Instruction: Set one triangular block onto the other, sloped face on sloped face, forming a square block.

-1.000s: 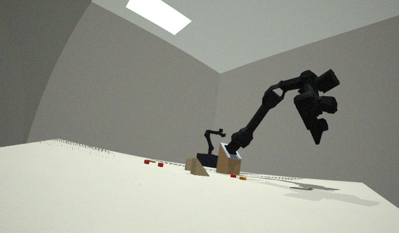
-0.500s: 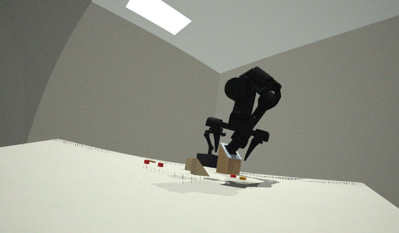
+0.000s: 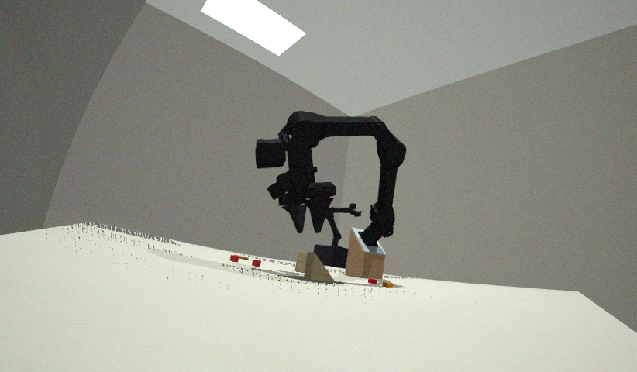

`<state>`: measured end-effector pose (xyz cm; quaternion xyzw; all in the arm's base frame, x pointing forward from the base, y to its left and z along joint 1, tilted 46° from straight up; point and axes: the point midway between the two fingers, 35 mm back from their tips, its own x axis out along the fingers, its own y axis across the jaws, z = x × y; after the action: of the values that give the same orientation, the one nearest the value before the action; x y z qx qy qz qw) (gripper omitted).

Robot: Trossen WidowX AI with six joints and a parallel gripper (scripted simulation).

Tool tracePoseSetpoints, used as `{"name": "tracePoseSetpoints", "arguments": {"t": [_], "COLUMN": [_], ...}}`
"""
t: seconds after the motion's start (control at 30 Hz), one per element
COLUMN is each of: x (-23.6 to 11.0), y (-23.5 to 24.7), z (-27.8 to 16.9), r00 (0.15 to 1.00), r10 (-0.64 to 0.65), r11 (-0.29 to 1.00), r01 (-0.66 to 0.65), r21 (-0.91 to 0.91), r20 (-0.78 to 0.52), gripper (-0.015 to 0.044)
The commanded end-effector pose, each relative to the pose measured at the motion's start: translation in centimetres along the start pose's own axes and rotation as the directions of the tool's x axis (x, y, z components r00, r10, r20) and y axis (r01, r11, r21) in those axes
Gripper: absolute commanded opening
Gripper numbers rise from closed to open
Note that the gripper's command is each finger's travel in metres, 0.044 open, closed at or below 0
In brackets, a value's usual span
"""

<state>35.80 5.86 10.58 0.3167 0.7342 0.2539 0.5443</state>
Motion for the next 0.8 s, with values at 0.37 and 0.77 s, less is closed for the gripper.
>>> {"name": "tracePoseSetpoints", "arguments": {"t": [0.37,0.77], "x": [1.9,3.9], "y": [0.6,0.7], "z": [0.1,0.3], "r00": [1.0,1.0], "r10": [0.015,0.019], "r11": [1.0,0.999], "r01": [-0.015,-0.018], "r21": [0.016,0.029], "r20": [-0.011,-0.02], "gripper": [0.044,0.044]}}
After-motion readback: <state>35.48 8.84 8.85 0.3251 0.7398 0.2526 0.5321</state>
